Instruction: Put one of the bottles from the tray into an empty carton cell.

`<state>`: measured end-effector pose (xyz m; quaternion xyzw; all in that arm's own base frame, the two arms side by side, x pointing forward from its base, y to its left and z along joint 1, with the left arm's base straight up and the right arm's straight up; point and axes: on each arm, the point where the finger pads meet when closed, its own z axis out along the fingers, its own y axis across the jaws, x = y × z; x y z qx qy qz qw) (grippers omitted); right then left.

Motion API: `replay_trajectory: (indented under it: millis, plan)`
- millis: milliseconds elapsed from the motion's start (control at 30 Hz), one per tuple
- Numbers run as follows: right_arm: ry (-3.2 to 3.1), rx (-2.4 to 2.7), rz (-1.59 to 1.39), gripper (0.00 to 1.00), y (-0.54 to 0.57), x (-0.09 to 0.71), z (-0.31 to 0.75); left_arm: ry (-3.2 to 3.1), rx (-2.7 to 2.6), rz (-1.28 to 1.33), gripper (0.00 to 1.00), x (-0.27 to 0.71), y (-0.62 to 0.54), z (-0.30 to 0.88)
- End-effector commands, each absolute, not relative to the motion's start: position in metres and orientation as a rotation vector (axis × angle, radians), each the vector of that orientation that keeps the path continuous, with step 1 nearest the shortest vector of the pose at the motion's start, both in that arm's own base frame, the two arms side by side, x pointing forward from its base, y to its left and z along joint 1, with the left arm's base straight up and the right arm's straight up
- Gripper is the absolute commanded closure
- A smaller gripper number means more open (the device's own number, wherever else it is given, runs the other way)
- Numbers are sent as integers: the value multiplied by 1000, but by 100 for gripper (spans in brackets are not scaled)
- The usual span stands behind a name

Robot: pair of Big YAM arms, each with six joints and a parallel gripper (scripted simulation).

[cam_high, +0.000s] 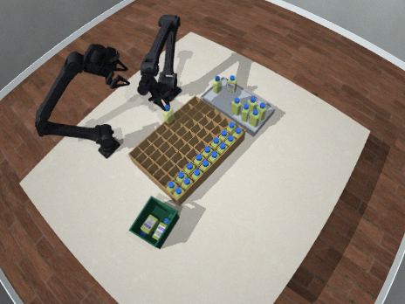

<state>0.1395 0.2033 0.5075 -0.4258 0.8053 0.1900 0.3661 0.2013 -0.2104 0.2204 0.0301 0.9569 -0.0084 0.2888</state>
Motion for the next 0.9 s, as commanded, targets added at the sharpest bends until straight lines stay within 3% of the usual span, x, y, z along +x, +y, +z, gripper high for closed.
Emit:
replay_trajectory:
  millis: [0,867]
  plan:
    - [2038,-1051,509,0,197,140,536,2533,54,-62,78,206,-215,220]
    - [2038,-1051,509,0,197,140,536,2537,66,-51,78,201,-212,130]
